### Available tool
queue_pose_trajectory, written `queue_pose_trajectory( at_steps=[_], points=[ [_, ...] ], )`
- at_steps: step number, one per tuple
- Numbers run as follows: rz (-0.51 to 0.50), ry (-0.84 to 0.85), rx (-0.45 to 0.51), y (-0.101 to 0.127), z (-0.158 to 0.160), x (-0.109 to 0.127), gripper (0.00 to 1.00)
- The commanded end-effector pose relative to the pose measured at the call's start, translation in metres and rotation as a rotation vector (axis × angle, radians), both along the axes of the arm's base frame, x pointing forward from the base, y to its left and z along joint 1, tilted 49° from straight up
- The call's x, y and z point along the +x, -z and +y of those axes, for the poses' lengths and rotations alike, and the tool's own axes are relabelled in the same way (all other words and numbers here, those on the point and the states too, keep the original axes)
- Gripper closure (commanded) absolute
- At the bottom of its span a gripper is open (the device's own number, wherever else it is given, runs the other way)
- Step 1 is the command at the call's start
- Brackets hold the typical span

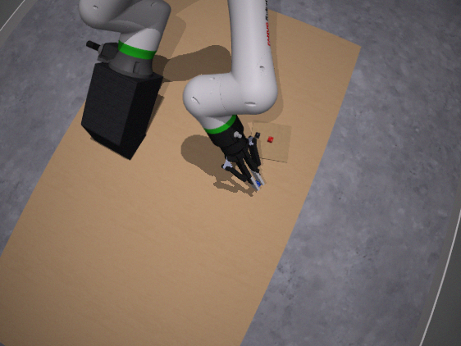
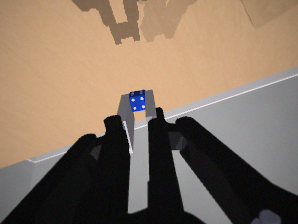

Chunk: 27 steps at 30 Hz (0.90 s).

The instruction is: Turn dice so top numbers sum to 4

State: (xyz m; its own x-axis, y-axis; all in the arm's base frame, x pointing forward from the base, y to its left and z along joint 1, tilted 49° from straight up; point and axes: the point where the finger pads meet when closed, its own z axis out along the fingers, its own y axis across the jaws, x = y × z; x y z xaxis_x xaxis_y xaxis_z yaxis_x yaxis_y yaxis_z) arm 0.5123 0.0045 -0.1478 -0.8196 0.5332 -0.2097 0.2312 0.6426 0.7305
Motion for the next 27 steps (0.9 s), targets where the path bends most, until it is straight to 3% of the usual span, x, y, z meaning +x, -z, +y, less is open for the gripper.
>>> queue_pose_trajectory(
  at_steps=[1,14,27],
  points=[
    [-0.129,0.104,-0.018,-0.0009,0.0048,-0.0023,0.93],
    [-0.287,0.287,-0.07,-0.0002,0.0086,-0.0089,0.93],
    [-0.345,0.362,-0.104,-0.0006,0.0044,-0.0107,0.93]
  ],
)
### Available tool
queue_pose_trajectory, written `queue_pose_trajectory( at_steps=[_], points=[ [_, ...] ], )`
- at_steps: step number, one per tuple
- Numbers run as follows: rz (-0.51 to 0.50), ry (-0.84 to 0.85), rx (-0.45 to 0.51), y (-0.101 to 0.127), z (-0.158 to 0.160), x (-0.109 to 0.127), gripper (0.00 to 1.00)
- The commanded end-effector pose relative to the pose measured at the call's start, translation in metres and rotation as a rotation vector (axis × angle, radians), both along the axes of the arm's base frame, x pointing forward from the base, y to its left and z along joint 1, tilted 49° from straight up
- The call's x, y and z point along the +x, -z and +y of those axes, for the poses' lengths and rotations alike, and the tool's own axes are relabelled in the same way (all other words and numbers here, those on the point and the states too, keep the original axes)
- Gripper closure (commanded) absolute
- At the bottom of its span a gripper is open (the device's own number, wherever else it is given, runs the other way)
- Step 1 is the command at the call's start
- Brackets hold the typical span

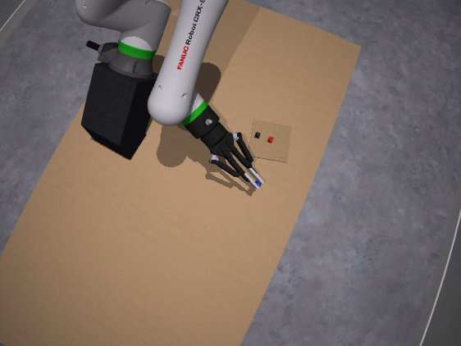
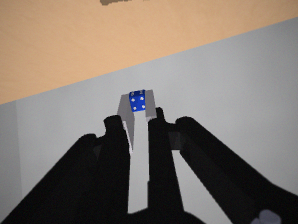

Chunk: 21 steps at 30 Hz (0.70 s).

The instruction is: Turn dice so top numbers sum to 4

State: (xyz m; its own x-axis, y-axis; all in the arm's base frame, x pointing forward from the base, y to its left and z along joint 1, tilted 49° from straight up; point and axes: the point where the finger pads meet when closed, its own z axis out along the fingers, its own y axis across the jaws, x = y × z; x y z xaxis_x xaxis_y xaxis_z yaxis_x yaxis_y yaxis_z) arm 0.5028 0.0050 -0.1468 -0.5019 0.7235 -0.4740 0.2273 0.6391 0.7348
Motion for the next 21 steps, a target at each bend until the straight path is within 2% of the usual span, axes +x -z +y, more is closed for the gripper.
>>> queue_pose_trajectory(
  at_steps=[1,10,21],
  points=[
    [-0.047,0.026,-0.007,0.001,0.004,-0.001,0.93],
    [-0.049,0.023,-0.004,0.007,0.011,-0.001,0.93],
    [-0.049,0.023,-0.004,0.033,0.043,-0.002,0.93]
  ],
)
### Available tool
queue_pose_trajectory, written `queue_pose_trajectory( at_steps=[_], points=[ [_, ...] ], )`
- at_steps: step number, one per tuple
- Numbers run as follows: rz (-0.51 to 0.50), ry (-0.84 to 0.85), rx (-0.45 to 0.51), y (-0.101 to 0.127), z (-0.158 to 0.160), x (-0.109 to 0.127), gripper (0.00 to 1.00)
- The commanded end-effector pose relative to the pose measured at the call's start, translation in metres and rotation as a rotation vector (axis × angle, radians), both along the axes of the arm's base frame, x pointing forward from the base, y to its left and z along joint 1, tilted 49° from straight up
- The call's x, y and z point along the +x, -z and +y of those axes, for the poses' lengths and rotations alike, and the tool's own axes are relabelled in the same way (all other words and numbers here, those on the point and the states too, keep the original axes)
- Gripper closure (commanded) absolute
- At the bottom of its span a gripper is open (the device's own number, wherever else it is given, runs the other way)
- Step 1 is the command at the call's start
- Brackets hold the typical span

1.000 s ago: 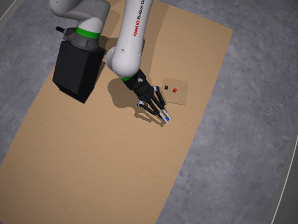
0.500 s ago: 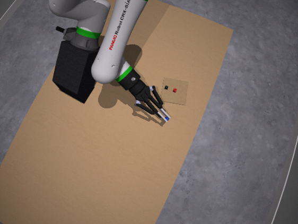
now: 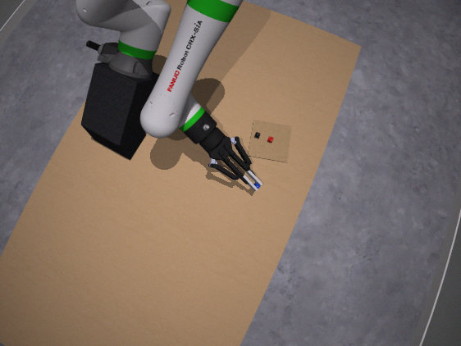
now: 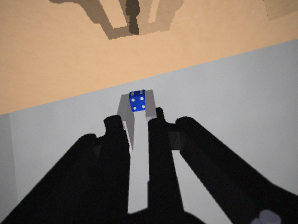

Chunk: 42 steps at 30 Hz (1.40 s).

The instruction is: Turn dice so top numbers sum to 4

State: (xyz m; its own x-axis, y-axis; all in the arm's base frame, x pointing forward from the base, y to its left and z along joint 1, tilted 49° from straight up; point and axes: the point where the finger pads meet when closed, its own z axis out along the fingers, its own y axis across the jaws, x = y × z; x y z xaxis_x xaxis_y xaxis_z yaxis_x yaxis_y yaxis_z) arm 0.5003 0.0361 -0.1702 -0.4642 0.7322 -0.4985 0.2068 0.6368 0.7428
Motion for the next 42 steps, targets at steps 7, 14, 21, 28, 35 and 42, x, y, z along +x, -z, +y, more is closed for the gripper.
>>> queue_pose_trajectory(
  at_steps=[7,14,21,28,35,42],
  points=[
    [-0.003,0.002,0.0,0.021,0.025,0.0,0.93],
    [-0.003,0.002,0.0,0.029,0.034,0.0,0.93],
    [-0.003,0.002,-0.001,0.029,0.034,0.0,0.93],
    [-0.003,0.002,-0.001,0.029,0.034,0.0,0.93],
    [-0.003,0.002,-0.001,0.029,0.034,0.0,0.93],
    [-0.003,0.002,-0.001,0.029,0.034,0.0,0.93]
  ],
)
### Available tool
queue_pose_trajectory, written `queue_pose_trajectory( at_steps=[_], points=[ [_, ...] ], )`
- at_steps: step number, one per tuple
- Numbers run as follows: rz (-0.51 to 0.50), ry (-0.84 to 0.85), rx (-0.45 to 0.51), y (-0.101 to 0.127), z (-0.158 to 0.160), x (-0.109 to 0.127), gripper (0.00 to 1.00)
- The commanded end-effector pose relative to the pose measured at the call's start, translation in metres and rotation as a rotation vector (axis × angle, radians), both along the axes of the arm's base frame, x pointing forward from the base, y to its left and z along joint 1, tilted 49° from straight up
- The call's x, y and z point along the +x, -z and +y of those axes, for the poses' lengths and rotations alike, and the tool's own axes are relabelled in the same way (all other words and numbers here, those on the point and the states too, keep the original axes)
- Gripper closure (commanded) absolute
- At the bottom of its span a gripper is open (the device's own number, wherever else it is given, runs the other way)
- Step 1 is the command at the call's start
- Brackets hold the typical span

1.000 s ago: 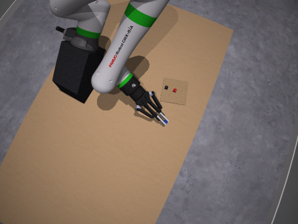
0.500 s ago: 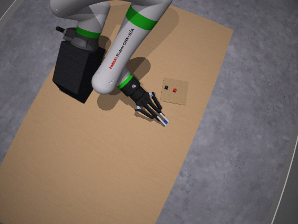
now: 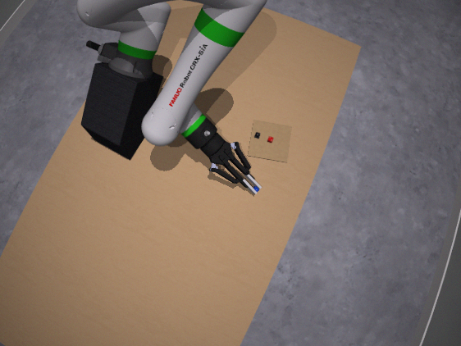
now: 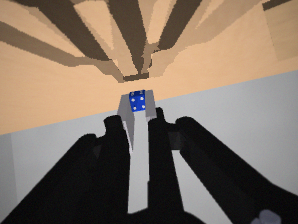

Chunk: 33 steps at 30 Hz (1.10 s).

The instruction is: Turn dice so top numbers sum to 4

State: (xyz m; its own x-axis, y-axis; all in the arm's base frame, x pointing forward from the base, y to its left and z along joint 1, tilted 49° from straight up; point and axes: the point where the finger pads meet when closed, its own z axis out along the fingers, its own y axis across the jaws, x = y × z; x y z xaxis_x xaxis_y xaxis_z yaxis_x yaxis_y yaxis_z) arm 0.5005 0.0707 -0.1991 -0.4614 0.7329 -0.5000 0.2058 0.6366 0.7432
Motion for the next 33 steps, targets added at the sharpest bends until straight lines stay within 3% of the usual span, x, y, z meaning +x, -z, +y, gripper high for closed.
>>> queue_pose_trajectory(
  at_steps=[1,33],
  points=[
    [0.0,0.0,0.0,0.0,-0.0002,0.0,0.93],
    [0.0,0.0,0.0,0.0059,0.0067,0.0,0.93]
  ],
)
